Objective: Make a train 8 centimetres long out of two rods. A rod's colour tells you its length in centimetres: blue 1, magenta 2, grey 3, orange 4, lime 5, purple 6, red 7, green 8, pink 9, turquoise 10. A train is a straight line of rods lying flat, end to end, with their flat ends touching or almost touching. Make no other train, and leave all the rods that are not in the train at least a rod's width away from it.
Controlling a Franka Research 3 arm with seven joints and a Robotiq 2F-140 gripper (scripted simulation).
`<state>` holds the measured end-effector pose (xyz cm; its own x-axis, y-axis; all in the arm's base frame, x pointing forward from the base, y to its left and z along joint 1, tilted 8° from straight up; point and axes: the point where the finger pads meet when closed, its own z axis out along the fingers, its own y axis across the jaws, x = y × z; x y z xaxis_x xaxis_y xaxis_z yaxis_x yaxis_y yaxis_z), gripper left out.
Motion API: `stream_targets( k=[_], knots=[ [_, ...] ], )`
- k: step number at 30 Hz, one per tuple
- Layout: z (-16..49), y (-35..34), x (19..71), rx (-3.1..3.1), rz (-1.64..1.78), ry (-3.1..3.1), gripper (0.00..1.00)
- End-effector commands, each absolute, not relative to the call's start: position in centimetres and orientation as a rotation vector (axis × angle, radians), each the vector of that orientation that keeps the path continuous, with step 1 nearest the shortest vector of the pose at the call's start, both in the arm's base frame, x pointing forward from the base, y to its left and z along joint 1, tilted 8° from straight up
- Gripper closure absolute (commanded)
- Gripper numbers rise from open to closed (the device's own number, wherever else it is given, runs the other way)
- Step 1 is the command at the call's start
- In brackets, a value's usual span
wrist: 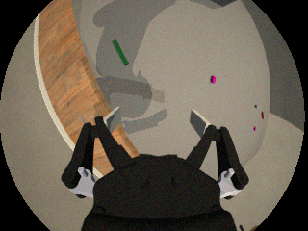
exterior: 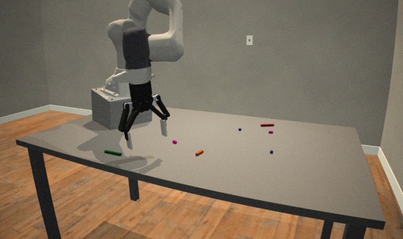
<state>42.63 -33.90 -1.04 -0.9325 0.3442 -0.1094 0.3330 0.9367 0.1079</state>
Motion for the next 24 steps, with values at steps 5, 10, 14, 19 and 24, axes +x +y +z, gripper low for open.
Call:
stream_targets(
  k=[5, 10, 14, 19, 24],
  knots=[
    [-1.3, -35.1, 41.1, 0.622, 0.107, 2.944, 0.00],
    [-1.6, -36.2, 39.2, 0.720, 0.083, 2.921, 0.00],
    [-1.6, -36.2, 39.2, 0.720, 0.083, 2.921, 0.00],
    [-1.6, -36.2, 39.2, 0.720, 0.083, 2.921, 0.00],
    [-1.9, -37.0, 37.5, 0.802, 0.063, 2.898, 0.00]
  ],
)
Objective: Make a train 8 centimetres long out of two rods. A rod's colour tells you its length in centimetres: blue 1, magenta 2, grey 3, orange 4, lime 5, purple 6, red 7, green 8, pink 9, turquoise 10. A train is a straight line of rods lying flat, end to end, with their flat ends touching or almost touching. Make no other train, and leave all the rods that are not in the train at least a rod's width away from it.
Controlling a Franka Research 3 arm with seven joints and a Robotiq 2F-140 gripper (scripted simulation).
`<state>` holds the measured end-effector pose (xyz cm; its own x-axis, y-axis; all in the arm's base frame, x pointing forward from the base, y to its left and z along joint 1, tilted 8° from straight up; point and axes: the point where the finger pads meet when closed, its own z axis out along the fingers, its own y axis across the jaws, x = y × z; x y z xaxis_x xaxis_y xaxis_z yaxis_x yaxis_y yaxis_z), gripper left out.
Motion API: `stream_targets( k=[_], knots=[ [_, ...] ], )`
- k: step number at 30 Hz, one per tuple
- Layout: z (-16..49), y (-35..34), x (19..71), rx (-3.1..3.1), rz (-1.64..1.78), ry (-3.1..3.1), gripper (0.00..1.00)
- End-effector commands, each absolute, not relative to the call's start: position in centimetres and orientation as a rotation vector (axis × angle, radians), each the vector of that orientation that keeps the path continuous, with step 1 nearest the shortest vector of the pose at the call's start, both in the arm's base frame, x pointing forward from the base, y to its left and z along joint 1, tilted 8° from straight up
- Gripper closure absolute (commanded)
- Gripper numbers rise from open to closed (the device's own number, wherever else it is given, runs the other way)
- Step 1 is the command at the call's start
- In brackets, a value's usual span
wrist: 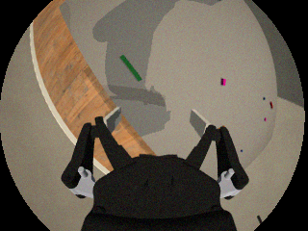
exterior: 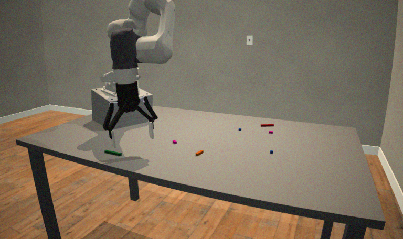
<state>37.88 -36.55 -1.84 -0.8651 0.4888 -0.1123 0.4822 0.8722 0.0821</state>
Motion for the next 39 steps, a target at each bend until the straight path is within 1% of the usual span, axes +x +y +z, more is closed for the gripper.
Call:
stream_targets(
  k=[1, 8, 9, 17, 18, 25, 26, 39],
  knots=[
    [-1.9, -37.0, 37.5, 0.802, 0.063, 2.898, 0.00],
    [-1.9, -37.0, 37.5, 0.802, 0.063, 2.898, 0.00],
    [-2.0, -37.7, 36.1, 0.869, 0.045, 2.879, 0.00],
    [-2.0, -37.7, 36.1, 0.869, 0.045, 2.879, 0.00],
    [-2.2, -38.2, 35.0, 0.921, 0.032, 2.862, 0.00],
    [-2.2, -38.2, 35.0, 0.921, 0.032, 2.862, 0.00],
    [-2.3, -38.5, 34.1, 0.961, 0.021, 2.849, 0.00],
    [-2.4, -38.9, 33.0, 1.007, 0.009, 2.833, 0.00]
  ],
)
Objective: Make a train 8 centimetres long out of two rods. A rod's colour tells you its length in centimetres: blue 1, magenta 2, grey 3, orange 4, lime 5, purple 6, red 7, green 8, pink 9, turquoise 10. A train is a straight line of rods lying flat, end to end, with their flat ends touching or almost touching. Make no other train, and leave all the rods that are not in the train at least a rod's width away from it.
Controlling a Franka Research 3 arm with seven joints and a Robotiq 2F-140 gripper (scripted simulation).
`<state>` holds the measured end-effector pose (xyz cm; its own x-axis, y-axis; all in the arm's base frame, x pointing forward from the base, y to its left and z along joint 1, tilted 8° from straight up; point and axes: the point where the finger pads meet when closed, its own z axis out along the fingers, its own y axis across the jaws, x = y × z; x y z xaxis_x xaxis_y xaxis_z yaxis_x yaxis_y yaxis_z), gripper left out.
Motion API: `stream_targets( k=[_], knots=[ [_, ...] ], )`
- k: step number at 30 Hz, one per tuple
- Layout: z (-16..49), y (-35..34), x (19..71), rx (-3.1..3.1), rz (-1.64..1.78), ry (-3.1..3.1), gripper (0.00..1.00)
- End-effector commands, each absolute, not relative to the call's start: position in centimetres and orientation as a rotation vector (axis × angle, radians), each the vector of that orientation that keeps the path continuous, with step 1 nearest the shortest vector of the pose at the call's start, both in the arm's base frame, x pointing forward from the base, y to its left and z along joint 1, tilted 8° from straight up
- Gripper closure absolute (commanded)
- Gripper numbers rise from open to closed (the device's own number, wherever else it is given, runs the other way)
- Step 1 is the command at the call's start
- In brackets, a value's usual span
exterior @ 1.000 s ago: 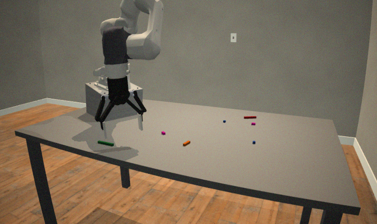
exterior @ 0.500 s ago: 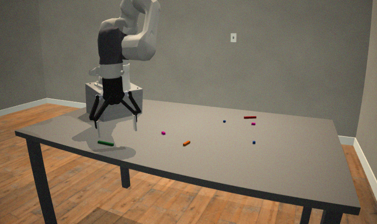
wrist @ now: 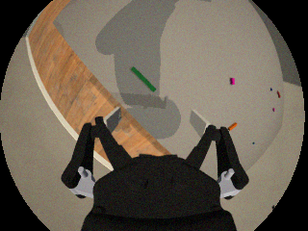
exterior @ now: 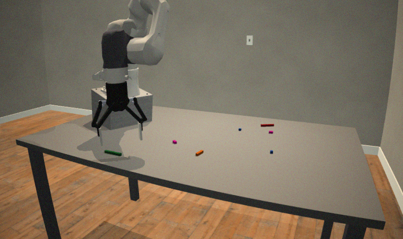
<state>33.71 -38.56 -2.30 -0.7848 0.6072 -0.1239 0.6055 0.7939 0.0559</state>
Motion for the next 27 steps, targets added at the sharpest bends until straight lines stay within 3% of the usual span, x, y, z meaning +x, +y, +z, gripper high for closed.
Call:
stream_targets(
  k=[1, 27],
  knots=[
    [-2.40, -38.88, 33.05, 1.007, 0.009, 2.833, 0.00],
    [-2.44, -38.99, 32.74, 1.020, 0.005, 2.829, 0.00]
  ],
)
